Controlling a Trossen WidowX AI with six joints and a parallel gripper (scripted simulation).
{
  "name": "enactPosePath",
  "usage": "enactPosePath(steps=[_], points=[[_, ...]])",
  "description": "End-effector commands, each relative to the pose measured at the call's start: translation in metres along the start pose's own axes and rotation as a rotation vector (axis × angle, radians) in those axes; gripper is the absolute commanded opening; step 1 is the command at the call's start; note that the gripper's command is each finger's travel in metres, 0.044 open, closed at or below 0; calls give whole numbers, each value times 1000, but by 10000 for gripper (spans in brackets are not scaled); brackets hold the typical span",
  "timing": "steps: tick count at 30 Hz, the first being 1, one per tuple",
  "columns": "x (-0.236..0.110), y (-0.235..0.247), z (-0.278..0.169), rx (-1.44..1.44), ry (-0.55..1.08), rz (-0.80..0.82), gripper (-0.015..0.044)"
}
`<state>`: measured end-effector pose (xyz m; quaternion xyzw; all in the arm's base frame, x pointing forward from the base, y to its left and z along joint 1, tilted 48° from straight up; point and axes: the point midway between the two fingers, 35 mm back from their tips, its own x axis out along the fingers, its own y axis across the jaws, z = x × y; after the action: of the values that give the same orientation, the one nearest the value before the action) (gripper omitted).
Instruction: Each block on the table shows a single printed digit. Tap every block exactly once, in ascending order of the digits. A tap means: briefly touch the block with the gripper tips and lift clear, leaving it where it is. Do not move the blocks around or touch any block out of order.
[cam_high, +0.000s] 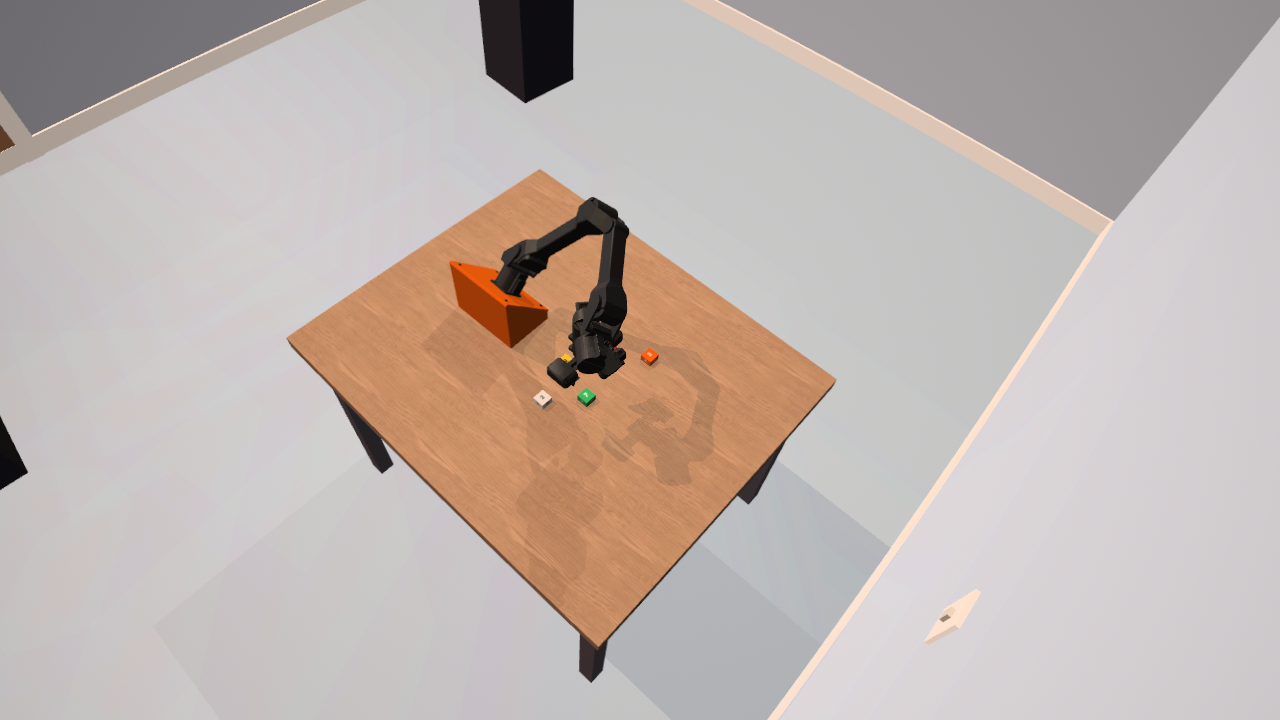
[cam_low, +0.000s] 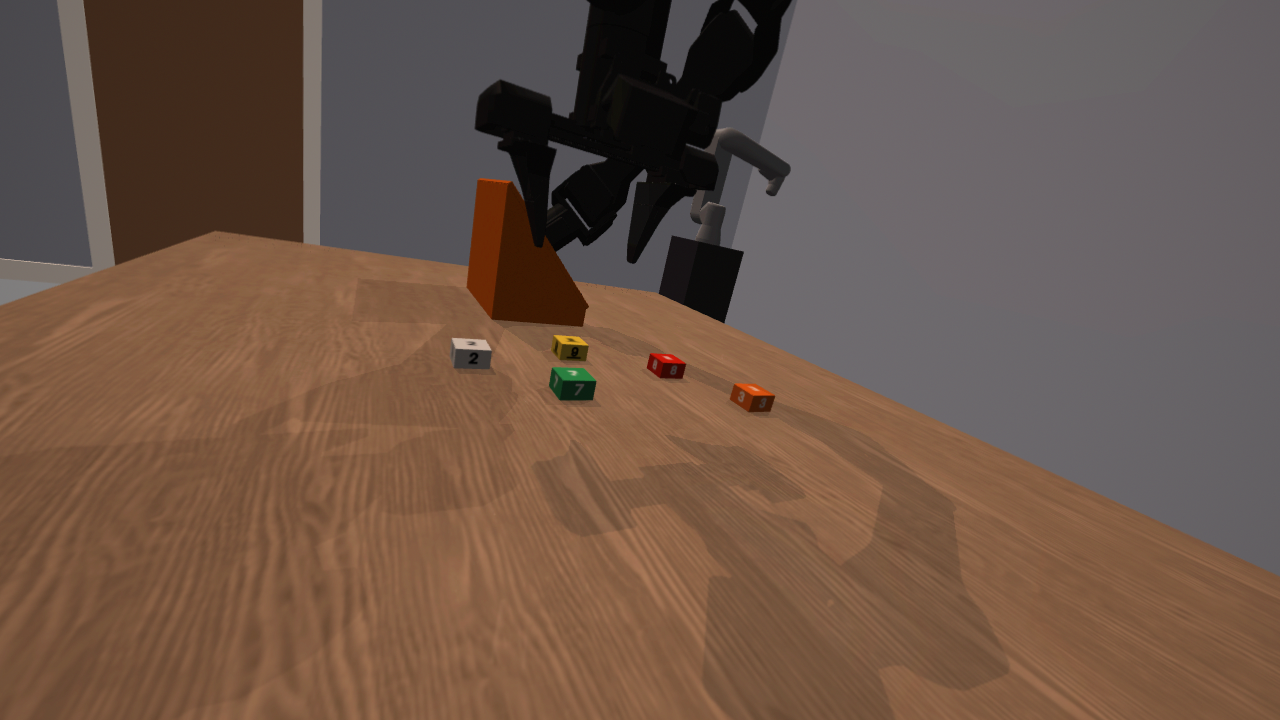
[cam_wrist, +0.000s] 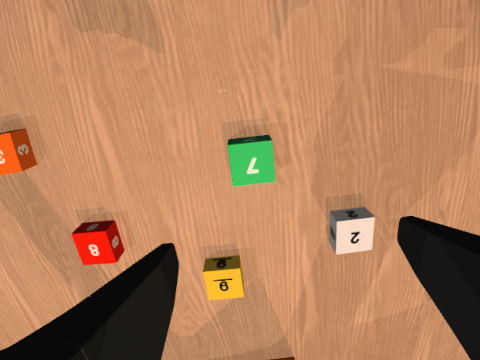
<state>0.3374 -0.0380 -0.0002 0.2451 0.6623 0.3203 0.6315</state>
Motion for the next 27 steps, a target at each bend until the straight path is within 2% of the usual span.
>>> enactPosePath(steps=[1,6,12,14,17,19,26,27], points=[[1,-5,-2,-2,4,-3,400],[0,-63,-54,-1,5,-8,400],[0,-70,-63,-1,5,-6,400],[11,-71,-62,-1,5,-7,348],[59,-71,-61,-1,4,-6,269],[79,-70,-63,-2,5,-4,216],[82,-70,-63,-2,5,-3,32],[82,-70,-63,-2,5,-3,20]])
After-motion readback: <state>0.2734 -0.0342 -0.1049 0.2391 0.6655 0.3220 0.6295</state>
